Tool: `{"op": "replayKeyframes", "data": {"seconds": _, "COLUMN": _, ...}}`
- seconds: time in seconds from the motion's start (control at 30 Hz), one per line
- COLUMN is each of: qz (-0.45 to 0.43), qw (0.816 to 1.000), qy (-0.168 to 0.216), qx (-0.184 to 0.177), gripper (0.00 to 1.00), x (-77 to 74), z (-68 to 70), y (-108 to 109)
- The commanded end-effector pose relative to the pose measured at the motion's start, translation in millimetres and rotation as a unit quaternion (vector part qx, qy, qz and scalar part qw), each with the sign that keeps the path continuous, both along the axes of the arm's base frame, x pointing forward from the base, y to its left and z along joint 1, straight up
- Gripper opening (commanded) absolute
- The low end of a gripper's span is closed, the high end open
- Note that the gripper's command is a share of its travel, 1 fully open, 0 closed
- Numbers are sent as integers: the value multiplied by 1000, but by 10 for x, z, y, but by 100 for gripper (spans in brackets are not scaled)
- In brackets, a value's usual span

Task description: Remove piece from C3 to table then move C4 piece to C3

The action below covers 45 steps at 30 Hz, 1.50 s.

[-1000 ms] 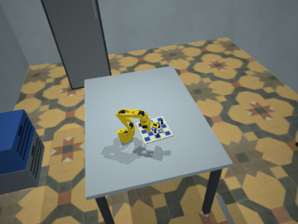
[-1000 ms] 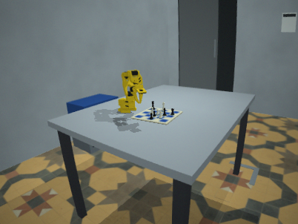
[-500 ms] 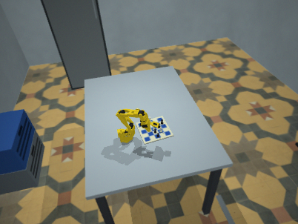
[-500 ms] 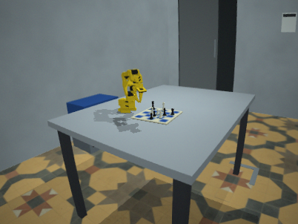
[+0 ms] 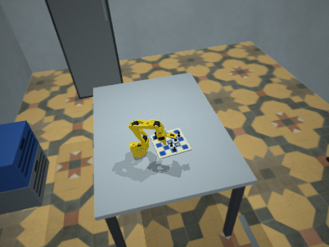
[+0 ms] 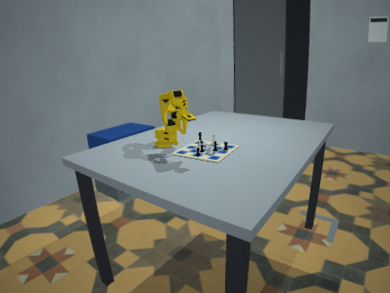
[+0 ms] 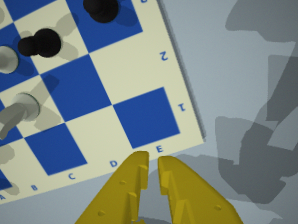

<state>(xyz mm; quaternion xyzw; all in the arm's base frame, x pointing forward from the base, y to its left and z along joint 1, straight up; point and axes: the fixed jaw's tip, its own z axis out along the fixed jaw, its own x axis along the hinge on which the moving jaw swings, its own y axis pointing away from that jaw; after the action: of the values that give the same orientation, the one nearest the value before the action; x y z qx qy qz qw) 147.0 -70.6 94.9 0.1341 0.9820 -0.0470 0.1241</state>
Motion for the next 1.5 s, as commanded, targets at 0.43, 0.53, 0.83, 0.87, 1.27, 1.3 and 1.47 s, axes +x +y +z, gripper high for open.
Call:
{"op": "replayKeyframes", "data": {"seconds": 0.43, "qz": 314, "qw": 947, "qy": 51, "qx": -41, "gripper": 3, "x": 117, "z": 4, "y": 189}}
{"op": "replayKeyframes", "data": {"seconds": 0.53, "qz": 338, "qw": 939, "qy": 54, "qx": -44, "gripper": 3, "x": 126, "z": 3, "y": 203}}
{"op": "replayKeyframes", "data": {"seconds": 0.83, "qz": 559, "qw": 823, "qy": 79, "qx": -72, "gripper": 4, "x": 205, "z": -11, "y": 342}}
{"op": "replayKeyframes", "data": {"seconds": 0.87, "qz": 582, "qw": 806, "qy": 81, "qx": -75, "gripper": 5, "x": 214, "z": -13, "y": 358}}
{"op": "replayKeyframes", "data": {"seconds": 1.27, "qz": 781, "qw": 609, "qy": 94, "qx": -97, "gripper": 6, "x": 301, "z": -40, "y": 521}}
{"op": "replayKeyframes", "data": {"seconds": 1.3, "qz": 797, "qw": 588, "qy": 94, "qx": -99, "gripper": 7, "x": 309, "z": -43, "y": 537}}
{"op": "replayKeyframes", "data": {"seconds": 1.47, "qz": 863, "qw": 485, "qy": 94, "qx": -105, "gripper": 7, "x": 346, "z": -59, "y": 614}}
